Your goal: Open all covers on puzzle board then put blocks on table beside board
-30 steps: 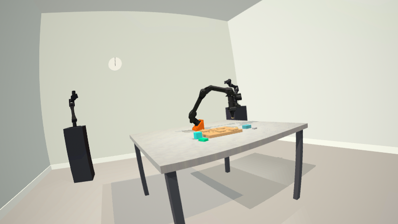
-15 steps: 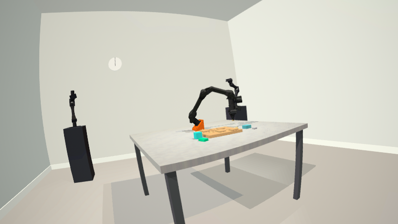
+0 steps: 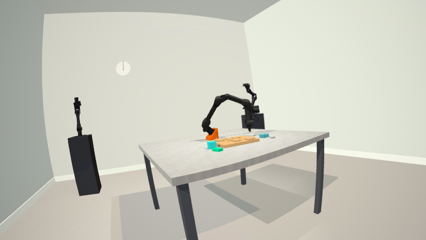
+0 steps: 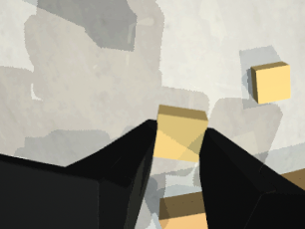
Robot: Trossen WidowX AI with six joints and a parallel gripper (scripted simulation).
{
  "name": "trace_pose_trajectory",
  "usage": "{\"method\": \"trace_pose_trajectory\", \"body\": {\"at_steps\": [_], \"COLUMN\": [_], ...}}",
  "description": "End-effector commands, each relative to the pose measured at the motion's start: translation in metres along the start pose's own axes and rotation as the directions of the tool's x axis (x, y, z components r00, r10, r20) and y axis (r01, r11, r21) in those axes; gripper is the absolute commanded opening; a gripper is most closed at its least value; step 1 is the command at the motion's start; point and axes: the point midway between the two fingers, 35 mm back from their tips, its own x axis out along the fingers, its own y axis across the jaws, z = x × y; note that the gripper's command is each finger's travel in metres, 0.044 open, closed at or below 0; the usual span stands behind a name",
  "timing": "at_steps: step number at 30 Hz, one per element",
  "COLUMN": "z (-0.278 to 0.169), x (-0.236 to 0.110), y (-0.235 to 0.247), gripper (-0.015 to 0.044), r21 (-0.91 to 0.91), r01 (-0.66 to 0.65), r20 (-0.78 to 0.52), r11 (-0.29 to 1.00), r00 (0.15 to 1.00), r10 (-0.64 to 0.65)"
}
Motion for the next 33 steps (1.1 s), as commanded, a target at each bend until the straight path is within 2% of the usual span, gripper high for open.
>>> {"method": "trace_pose_trajectory", "body": {"at_steps": [1,26,33], "z": [0.0,-0.005,-0.004], "x": [0.007,0.045,0.041], "y": [0.0,0.001,0.001], "gripper": [0.008,0.008,0.0264], "r21": [-0.004,-0.003,0.001], "r01": [0.003,0.004,0.001], "r20": [0.0,-0.002,-0.003], "r11": [1.0,1.0,1.0], "r00": [1.0,1.0,1.0], "r10": [-0.003,-0.004,-0.001]}}
